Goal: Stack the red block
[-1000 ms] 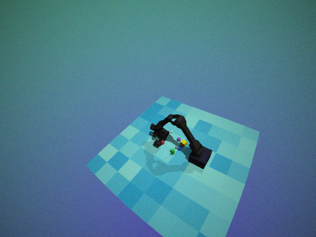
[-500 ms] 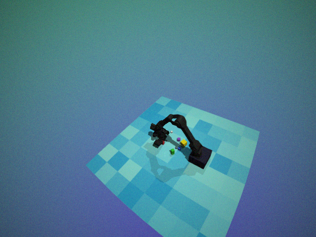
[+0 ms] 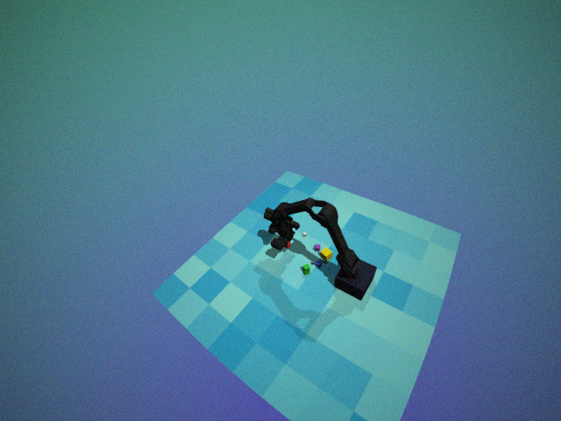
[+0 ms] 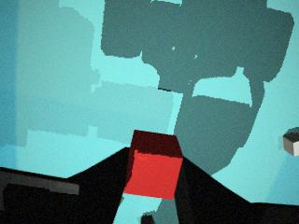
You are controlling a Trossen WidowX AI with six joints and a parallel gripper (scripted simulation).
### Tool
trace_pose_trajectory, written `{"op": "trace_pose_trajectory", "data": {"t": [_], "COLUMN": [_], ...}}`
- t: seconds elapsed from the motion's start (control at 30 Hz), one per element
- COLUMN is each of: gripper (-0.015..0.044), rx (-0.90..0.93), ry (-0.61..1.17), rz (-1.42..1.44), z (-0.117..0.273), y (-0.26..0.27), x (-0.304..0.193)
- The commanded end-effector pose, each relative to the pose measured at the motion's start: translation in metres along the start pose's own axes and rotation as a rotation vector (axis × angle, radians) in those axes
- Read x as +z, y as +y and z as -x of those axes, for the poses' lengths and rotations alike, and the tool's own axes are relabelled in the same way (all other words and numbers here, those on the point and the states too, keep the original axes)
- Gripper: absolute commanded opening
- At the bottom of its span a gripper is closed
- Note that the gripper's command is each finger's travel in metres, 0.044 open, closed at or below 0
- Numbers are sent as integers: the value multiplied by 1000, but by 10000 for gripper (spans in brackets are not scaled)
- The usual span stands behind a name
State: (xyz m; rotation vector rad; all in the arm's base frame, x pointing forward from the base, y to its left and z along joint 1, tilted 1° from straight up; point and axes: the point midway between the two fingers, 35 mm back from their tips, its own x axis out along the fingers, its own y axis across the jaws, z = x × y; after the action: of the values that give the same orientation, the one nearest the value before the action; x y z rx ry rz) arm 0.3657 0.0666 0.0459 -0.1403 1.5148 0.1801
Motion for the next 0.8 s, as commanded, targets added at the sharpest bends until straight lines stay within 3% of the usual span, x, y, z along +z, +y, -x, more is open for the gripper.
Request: {"op": "trace_pose_trajectory", "data": {"t": [0.0, 0.37, 0.77], "gripper": [0, 0, 0], "rx": [-2, -2, 0], "ry": [-1, -1, 4], "rz": [3, 3, 3], "z": [21, 35, 42], "y": [-1, 1, 24], "x": [0, -1, -48]}}
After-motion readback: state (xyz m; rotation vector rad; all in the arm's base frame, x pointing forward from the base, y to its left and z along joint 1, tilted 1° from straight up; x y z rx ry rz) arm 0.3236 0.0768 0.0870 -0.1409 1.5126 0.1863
